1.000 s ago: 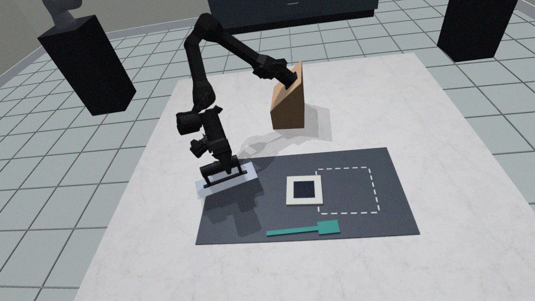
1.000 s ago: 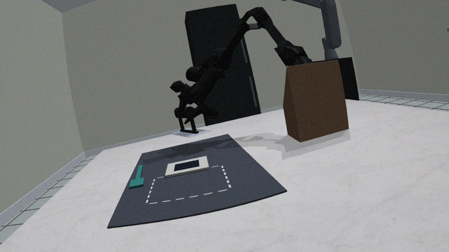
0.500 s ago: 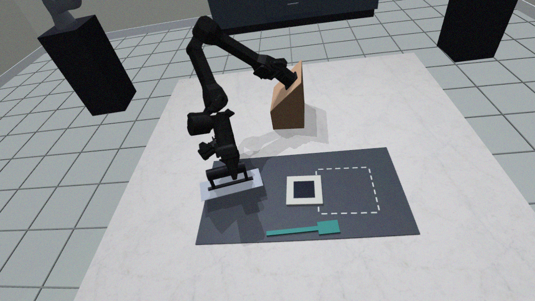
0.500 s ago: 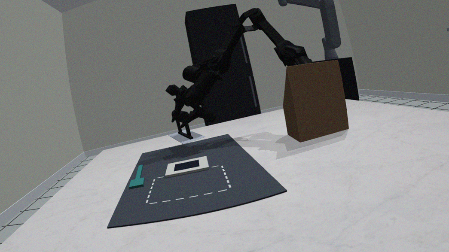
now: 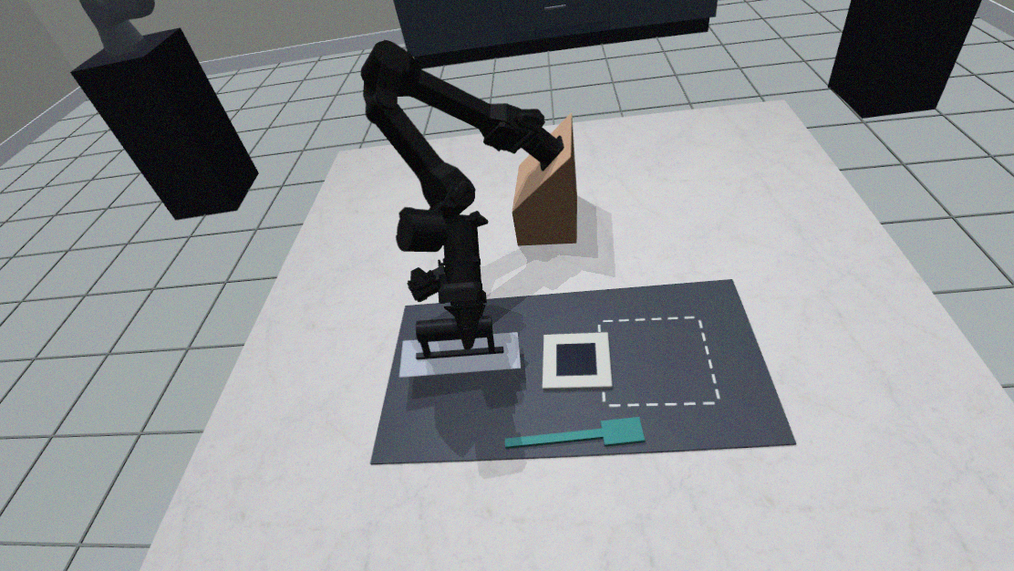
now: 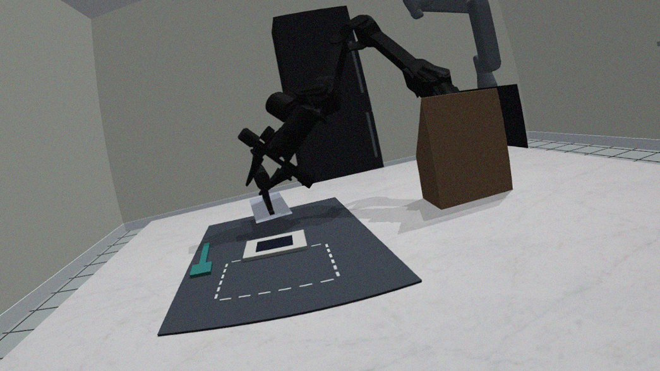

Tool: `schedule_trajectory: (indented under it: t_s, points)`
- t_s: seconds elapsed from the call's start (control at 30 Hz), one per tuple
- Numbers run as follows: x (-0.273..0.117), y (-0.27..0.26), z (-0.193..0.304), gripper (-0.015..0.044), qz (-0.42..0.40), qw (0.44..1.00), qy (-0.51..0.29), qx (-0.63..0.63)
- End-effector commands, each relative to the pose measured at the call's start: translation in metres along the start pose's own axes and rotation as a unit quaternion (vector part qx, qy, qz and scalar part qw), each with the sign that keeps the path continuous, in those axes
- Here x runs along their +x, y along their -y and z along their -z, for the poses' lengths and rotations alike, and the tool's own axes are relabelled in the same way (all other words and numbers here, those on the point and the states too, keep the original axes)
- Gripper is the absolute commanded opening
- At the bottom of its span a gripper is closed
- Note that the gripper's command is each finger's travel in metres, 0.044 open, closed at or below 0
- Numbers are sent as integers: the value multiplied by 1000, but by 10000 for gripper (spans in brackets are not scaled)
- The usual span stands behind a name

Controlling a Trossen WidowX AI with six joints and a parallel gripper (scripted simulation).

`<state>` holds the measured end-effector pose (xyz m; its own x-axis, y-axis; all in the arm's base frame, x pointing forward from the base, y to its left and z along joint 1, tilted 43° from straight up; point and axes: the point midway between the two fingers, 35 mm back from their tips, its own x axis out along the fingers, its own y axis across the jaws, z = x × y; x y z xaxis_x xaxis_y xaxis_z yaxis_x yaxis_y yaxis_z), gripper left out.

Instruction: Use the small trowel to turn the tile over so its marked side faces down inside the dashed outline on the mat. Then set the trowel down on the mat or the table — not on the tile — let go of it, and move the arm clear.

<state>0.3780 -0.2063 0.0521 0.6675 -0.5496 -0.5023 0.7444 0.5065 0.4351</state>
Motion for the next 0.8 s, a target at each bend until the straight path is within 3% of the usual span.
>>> schedule_trajectory:
  t_s: [0.0, 0.77]
  points:
    - [-2, -8, 13, 0, -9, 1000, 23, 15]
    - [8, 6, 26, 0, -12, 998, 49, 34]
